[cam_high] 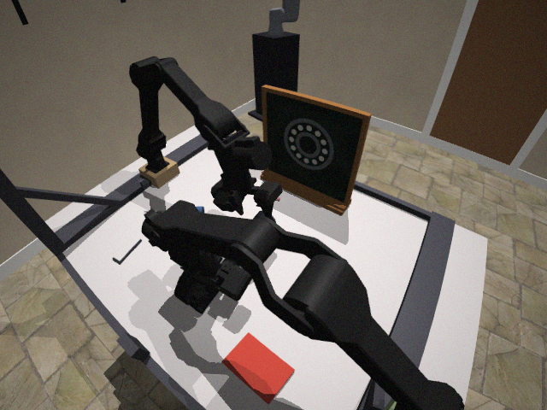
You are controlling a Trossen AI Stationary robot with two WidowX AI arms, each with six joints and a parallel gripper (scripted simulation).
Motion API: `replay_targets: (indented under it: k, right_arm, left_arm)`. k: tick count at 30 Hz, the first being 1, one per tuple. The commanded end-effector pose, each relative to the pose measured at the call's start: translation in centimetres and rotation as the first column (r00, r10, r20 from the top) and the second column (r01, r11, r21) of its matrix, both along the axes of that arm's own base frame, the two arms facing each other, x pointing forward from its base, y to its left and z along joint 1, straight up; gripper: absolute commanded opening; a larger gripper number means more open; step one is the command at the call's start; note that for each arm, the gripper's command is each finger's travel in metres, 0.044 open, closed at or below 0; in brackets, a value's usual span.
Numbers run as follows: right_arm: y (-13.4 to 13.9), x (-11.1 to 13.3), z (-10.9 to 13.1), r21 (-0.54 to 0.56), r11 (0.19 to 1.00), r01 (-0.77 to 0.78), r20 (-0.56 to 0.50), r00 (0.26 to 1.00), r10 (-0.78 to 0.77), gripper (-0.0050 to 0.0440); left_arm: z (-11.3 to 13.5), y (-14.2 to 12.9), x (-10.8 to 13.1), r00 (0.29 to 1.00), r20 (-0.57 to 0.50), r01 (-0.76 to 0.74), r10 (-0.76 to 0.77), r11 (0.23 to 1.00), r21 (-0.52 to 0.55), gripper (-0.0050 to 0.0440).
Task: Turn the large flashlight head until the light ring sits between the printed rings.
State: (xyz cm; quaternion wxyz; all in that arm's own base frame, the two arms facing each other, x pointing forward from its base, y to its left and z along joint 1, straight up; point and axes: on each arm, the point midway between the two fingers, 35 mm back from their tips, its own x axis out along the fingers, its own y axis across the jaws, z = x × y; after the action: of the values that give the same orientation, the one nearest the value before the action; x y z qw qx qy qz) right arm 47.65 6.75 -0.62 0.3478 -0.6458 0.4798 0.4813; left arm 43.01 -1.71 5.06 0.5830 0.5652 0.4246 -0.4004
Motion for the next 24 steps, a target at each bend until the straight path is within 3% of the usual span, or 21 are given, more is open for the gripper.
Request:
replay_targets:
  k: [1,9,13,18,24]
  right_arm:
    - [0.1,0.7,1.5,0.009,1.0,0.001,0.044,0.999,-0.002,0.013]
    - [0.1,0.7,1.5,0.009,1.0,0.001,0.044,0.999,-0.002,0.013]
    - [0.1,0.7,1.5,0.009,1.0,0.001,0.044,0.999,-0.002,0.013]
    - [0.1,0.7,1.5,0.009,1.0,0.001,0.044,0.999,-0.002,0.013]
    - [0.1,0.7,1.5,0.009,1.0,0.001,0.044,0.999,-0.002,0.013]
  left_arm:
    - [2.1,0.0,0.3,0.999,0.043,-0.003,0.003,1.0,0.0,0.044]
    - [2.9,0.0,0.2,0.996,0.075,-0.039,0.04,0.999,-0.017,0.044]
    - [4.9,0.2,0.1,0.977,0.159,-0.132,0.143,0.988,-0.076,0.044]
    - [8.7,0.4,-0.1,0.898,0.289,-0.271,0.33,0.936,-0.226,0.044]
    - [12.7,0.7,-1.1,0.776,0.374,-0.352,0.508,0.84,-0.413,0.044]
